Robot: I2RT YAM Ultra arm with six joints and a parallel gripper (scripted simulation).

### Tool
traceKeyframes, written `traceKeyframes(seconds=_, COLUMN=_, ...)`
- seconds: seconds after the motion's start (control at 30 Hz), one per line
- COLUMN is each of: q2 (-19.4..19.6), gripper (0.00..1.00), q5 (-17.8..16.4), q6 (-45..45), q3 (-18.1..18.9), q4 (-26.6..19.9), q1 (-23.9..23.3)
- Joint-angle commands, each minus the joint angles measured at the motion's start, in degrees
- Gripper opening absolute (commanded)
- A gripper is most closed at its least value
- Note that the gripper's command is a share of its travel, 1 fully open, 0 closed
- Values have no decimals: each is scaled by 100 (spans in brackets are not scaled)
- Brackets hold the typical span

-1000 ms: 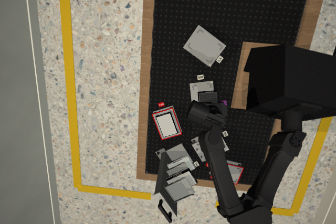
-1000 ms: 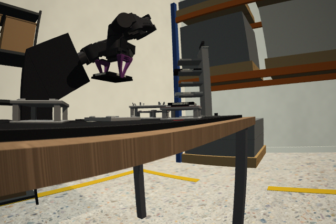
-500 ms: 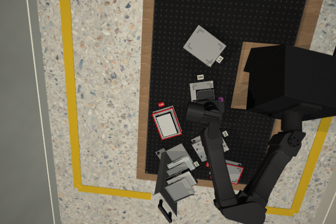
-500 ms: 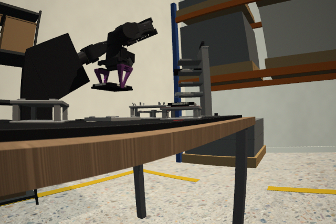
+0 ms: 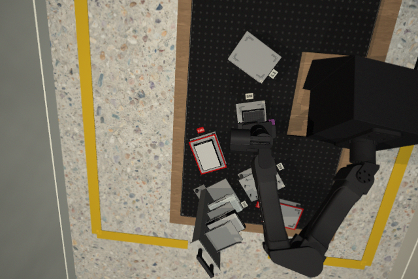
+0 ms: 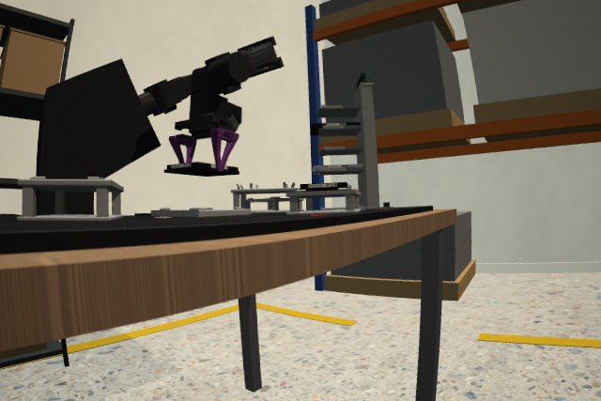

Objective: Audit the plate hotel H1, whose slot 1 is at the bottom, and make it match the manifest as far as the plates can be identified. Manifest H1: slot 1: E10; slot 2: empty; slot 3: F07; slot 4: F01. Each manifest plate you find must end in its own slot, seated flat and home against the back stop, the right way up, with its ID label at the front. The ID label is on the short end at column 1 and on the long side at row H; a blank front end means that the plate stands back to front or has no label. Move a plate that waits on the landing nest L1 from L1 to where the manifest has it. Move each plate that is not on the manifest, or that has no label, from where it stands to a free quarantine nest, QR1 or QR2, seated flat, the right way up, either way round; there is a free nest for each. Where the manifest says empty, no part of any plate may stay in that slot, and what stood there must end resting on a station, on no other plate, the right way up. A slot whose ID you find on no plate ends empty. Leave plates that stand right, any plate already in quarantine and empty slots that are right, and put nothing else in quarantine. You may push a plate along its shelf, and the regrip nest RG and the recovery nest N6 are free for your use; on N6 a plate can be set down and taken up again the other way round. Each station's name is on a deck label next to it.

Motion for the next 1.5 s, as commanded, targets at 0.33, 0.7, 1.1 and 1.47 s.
traceKeyframes(seconds=0.33, q2=-34, gripper=86, q5=-6, q6=67, q3=-50, q4=144, q1=-62)
traceKeyframes(seconds=0.7, q2=-51, gripper=86, q5=-6, q6=74, q3=-81, q4=164, q1=-58)
traceKeyframes(seconds=1.1, q2=-18, gripper=86, q5=8, q6=225, q3=-134, q4=378, q1=22)
traceKeyframes(seconds=1.47, q2=52, gripper=86, q5=33, q6=454, q3=-185, q4=694, q1=145)
